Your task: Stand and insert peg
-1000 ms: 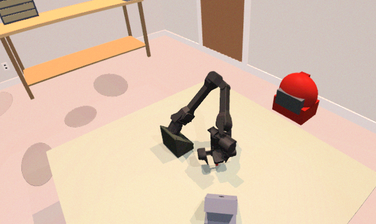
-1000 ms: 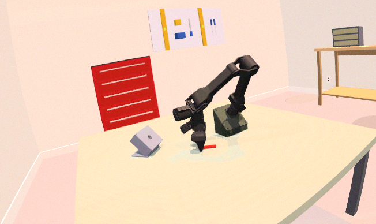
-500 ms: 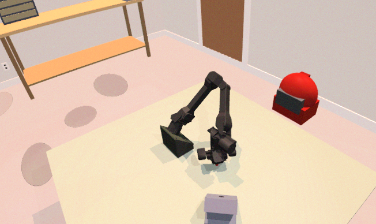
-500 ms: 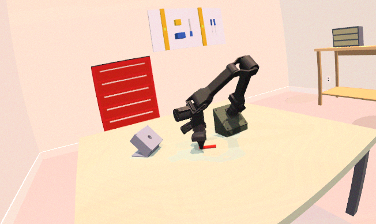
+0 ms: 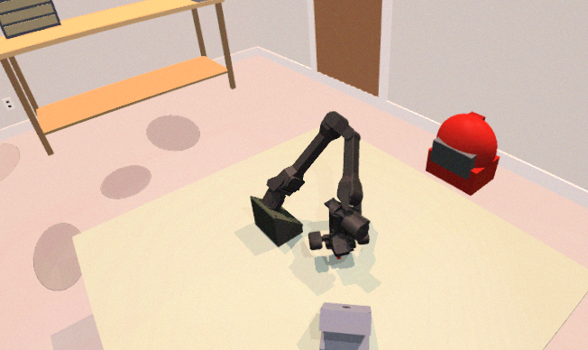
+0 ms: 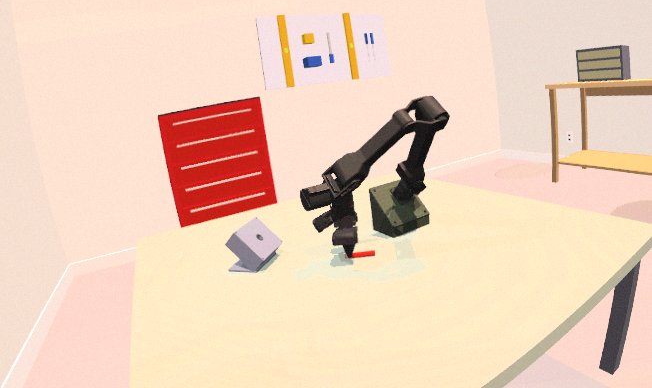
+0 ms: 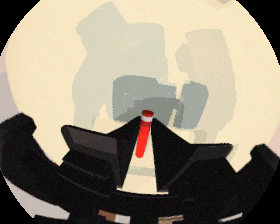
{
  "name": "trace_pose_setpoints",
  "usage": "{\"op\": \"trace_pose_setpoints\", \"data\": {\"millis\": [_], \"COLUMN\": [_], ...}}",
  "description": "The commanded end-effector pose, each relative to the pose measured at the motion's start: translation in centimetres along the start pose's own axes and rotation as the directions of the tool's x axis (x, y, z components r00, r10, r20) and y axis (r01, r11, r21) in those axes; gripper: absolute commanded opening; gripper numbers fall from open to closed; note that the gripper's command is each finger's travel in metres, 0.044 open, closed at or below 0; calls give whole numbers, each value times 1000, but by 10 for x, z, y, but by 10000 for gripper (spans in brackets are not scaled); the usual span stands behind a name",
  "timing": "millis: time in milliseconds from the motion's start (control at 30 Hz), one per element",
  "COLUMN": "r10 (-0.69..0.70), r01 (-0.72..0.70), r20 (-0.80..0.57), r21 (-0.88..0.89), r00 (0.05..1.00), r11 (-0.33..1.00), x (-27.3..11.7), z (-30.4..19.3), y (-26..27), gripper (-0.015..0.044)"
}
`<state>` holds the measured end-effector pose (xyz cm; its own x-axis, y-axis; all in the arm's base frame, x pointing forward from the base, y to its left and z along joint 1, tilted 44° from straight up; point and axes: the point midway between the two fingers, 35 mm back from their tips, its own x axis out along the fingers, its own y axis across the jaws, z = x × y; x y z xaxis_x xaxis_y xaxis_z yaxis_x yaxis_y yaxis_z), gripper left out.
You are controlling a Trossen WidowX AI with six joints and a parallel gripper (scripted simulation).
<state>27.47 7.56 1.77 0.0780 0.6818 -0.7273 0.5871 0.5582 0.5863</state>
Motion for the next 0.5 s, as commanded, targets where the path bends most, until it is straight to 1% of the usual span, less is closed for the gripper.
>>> {"op": "trace_pose_setpoints", "data": {"millis": [0, 200, 467], "r10": [5, 3, 0], "r01": [-5, -3, -1], "r20": [-2, 7, 84], "r21": [2, 2, 2], "r00": [1000, 1000, 997], "r11": [1000, 1000, 1000], "x": [0, 0, -6], "z": [0, 0, -3], "y": [1, 0, 0], "gripper": [49, 49, 49]}}
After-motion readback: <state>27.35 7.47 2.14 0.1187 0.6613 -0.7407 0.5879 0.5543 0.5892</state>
